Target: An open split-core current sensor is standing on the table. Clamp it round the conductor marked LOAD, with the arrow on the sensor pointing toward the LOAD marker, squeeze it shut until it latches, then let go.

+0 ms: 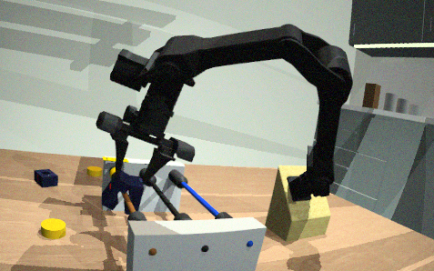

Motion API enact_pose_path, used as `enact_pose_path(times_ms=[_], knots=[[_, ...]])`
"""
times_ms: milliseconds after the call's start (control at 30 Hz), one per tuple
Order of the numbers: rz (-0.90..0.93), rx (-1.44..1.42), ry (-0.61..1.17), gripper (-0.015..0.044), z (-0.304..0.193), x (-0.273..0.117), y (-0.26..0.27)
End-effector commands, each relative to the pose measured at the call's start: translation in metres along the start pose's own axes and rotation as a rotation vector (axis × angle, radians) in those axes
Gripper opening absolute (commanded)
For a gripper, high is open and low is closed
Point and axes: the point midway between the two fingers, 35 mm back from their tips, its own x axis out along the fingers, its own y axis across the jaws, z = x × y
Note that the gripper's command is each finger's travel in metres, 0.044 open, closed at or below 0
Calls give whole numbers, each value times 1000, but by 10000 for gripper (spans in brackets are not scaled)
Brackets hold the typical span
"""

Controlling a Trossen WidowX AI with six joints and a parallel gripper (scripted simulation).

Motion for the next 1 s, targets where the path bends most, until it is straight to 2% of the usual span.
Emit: enact_pose_path(times_ms=[0, 733, 967], knots=[[-9, -4, -3, 0, 1, -1, 2], [-215, -1, 0, 0, 1, 5, 15], [-196, 9, -2, 184, 2, 5, 12]])
